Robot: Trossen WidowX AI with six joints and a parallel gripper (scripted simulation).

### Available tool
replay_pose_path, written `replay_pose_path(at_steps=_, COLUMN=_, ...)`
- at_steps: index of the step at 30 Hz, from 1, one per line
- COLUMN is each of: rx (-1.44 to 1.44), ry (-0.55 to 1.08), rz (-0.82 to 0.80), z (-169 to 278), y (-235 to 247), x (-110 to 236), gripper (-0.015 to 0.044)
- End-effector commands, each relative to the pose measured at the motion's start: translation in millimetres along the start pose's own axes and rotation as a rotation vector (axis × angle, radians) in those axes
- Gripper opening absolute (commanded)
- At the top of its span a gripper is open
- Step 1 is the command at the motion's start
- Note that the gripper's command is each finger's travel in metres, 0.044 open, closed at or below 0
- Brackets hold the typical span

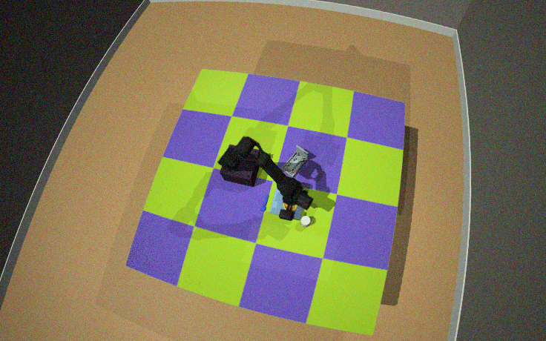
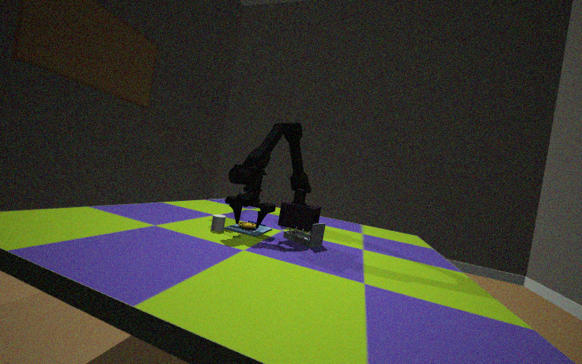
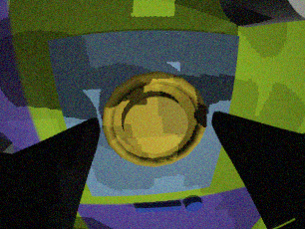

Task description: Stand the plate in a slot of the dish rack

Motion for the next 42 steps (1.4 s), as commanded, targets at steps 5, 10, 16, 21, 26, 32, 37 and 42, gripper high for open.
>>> replay_pose_path(at_steps=5, rx=0.001, ry=0.002, rz=-0.006, z=0.7, y=1.0, x=-6.5, gripper=0.0383)
replay_pose_path(at_steps=10, rx=0.001, ry=0.002, rz=-0.006, z=0.7, y=1.0, x=-6.5, gripper=0.0383)
replay_pose_path(at_steps=16, rx=0.001, ry=0.002, rz=-0.006, z=0.7, y=1.0, x=-6.5, gripper=0.0343)
replay_pose_path(at_steps=21, rx=0.001, ry=0.002, rz=-0.006, z=0.7, y=1.0, x=-6.5, gripper=0.029)
replay_pose_path(at_steps=26, rx=0.011, ry=-0.002, rz=0.003, z=-2.2, y=-0.9, x=7.6, gripper=0.0159)
replay_pose_path(at_steps=32, rx=0.031, ry=-0.009, rz=0.023, z=-7.7, y=-4.7, x=47.9, gripper=0.0001)
replay_pose_path(at_steps=37, rx=0.023, ry=-0.007, rz=0.016, z=-10.5, y=-6.8, x=77.4, gripper=0.0)
replay_pose_path(at_steps=42, rx=0.016, ry=-0.005, rz=0.009, z=-11.3, y=-7.7, x=106.1, gripper=0.0)
Point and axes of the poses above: the point midway between the two fingers, 35 mm back from their tips, its own x axis back along the fingers, its own y axis across the jaws, z = x × y, the point moved 10 cm from there along x, back along the fingers, and after that the axes turned 13 degrees about x, right-handed, at the moved point
